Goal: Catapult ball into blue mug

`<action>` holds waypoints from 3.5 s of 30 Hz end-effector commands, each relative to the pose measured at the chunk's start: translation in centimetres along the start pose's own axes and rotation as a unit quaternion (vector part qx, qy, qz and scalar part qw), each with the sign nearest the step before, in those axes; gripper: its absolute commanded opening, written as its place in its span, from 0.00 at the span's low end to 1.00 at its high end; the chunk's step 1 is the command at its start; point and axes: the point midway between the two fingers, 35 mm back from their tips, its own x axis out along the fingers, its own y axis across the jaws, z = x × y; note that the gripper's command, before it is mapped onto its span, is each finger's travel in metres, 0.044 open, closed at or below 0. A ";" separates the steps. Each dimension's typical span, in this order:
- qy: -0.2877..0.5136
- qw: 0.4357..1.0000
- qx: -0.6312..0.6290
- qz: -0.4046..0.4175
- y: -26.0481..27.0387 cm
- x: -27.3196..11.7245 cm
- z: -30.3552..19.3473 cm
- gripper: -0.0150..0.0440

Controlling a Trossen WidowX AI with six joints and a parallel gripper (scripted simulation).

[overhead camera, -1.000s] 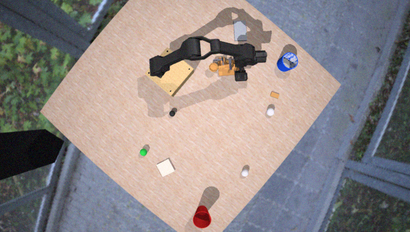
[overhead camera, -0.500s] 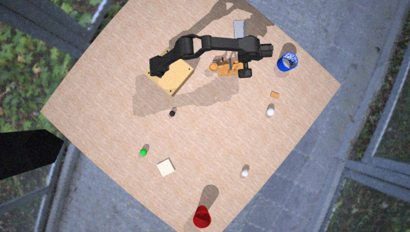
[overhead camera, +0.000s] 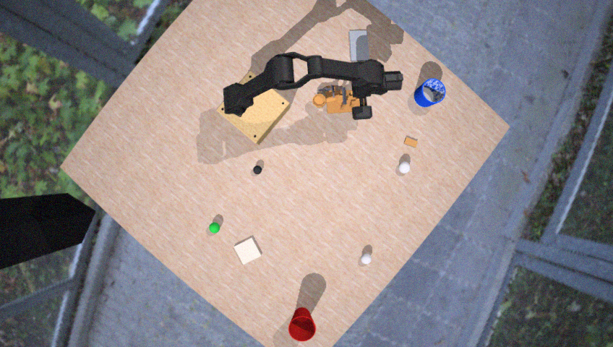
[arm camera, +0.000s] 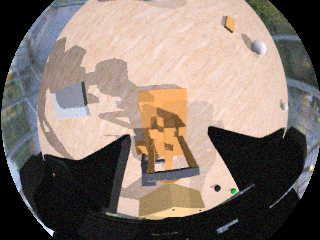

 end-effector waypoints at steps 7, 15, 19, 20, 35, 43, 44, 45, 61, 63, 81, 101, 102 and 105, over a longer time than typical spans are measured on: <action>-0.004 1.000 -0.002 0.001 0.1 1.2 0.1 1.00; -0.004 1.000 -0.002 0.001 0.1 2.6 0.2 1.00; -0.004 1.000 -0.002 0.001 0.1 3.2 0.2 1.00; -0.004 1.000 -0.002 0.001 0.1 3.4 0.2 1.00; -0.004 1.000 -0.002 0.001 0.1 5.4 0.1 1.00; -0.006 1.000 0.000 0.000 0.0 5.1 0.2 0.69; -0.006 1.000 0.000 0.000 0.0 5.1 0.2 0.64; -0.006 1.000 0.000 0.000 0.0 5.1 0.2 0.60; -0.006 1.000 0.000 0.000 0.0 0.1 0.2 0.25; -0.006 1.000 0.000 0.000 0.0 0.1 0.2 0.25; -0.005 1.000 -0.001 0.001 0.1 2.7 0.4 0.25; -0.001 1.000 -0.002 0.000 0.1 4.8 0.3 0.25; -0.001 1.000 -0.002 0.000 0.1 4.8 0.3 0.30; -0.001 1.000 -0.002 0.000 0.1 4.8 0.3 0.43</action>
